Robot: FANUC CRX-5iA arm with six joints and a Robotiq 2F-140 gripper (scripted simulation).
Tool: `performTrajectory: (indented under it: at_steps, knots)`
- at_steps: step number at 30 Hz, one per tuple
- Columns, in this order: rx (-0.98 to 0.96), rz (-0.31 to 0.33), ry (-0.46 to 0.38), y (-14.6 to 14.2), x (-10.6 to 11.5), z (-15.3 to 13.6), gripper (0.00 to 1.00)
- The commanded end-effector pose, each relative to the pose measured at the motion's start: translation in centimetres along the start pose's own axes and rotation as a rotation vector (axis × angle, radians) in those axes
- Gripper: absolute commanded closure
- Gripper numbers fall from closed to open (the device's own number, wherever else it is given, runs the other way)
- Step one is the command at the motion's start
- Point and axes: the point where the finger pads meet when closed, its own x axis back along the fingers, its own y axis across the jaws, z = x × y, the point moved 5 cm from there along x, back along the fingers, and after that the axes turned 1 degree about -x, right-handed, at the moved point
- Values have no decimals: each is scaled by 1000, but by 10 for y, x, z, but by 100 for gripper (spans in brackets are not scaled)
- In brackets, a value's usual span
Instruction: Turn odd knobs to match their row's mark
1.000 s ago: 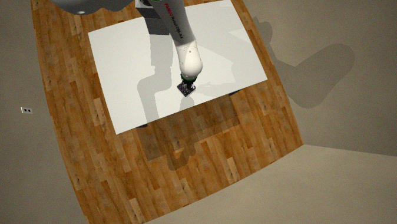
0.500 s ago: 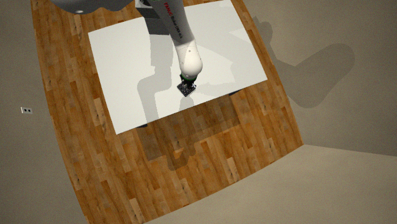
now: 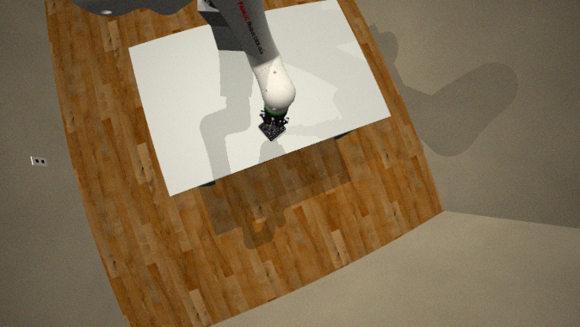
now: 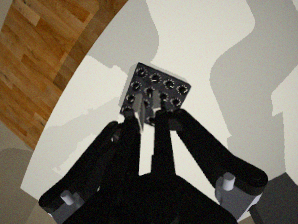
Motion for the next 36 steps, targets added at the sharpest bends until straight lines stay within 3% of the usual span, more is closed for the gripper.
performTrajectory:
  at_steps: [1, 36]
  knots:
    - [154, -10, -22, -1, 1, 1, 88]
    - [1278, 4, -26, 0, 8, 1, 88]
